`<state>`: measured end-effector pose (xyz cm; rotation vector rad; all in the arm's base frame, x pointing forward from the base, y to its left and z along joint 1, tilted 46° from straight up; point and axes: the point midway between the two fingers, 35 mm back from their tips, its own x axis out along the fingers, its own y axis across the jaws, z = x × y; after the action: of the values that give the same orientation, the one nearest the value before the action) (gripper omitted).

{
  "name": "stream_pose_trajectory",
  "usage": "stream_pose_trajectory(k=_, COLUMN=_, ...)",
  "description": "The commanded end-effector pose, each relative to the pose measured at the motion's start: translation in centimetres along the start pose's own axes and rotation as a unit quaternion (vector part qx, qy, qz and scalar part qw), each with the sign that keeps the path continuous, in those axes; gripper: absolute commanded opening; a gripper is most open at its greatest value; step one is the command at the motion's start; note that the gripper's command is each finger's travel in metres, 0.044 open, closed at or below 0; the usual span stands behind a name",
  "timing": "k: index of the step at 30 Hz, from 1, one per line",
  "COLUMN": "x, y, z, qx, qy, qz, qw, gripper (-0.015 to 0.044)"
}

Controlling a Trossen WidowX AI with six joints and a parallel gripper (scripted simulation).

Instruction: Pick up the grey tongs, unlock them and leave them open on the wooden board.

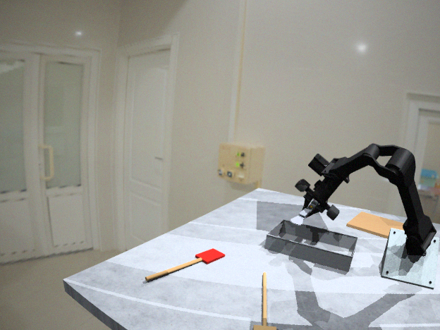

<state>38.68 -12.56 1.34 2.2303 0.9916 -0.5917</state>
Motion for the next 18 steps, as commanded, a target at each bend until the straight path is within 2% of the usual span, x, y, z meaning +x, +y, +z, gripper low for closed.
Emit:
stream_pose_trajectory(k=1, x=-0.27, y=0.24, z=-0.16, qx=-0.003, qy=0.003, qz=0.000, qw=1.000, gripper=-0.0150)
stream_pose_trajectory(k=8, x=-0.17, y=0.28, z=-0.03, qx=-0.002, qy=0.000, qz=-0.009, qw=1.000, gripper=-0.0150)
stream_pose_trajectory(k=18, x=0.26, y=0.34, z=0.61, qx=-0.001, qy=-0.010, qz=-0.064, qw=0.998, gripper=-0.0150)
